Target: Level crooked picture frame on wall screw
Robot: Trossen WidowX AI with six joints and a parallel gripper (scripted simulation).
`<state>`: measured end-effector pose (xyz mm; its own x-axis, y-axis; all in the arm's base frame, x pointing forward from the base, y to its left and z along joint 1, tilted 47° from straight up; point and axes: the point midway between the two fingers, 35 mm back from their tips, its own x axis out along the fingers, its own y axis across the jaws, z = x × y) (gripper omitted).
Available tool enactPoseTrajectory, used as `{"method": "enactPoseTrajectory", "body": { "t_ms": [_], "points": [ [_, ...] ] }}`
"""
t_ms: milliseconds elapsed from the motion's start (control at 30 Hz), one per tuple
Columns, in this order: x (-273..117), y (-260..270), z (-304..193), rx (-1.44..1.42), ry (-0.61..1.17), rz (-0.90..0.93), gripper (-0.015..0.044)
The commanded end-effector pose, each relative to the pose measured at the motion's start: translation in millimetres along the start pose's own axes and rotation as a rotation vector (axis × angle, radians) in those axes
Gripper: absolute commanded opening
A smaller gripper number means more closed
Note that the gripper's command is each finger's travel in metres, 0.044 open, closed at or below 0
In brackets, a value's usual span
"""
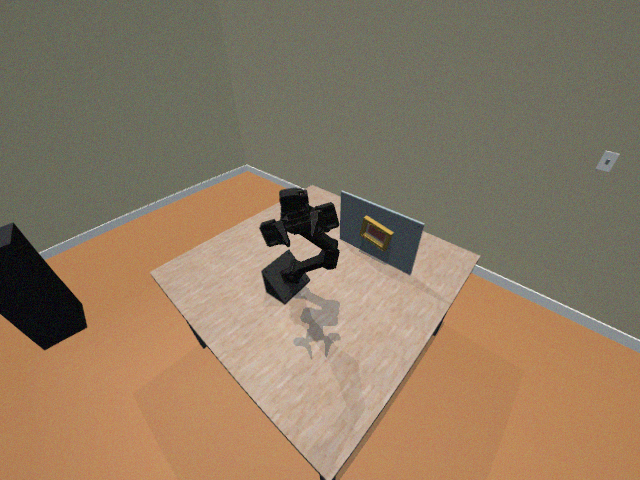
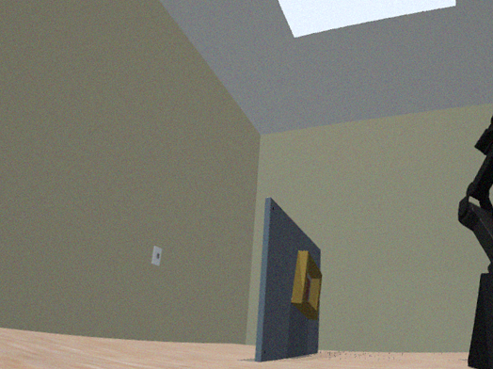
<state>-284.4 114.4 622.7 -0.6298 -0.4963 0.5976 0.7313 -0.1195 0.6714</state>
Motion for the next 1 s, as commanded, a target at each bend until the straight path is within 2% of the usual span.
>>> {"method": "enactPoseTrajectory", "body": {
  "t_ms": [0,233,467,700,967],
  "points": [
    [-42.8,27.0,29.5,-0.149,-0.228,-0.081,0.026],
    [-126.1,72.0,55.2,-0.421,-0.621,-0.253,0.026],
    [-213.4,117.1,43.0,-0.708,-1.017,-0.459,0.026],
    [-295.4,154.3,-5.9,-0.983,-1.418,-0.704,0.026],
    [-373.6,177.5,-99.2,-1.238,-1.892,-1.031,0.026]
  ]
}}
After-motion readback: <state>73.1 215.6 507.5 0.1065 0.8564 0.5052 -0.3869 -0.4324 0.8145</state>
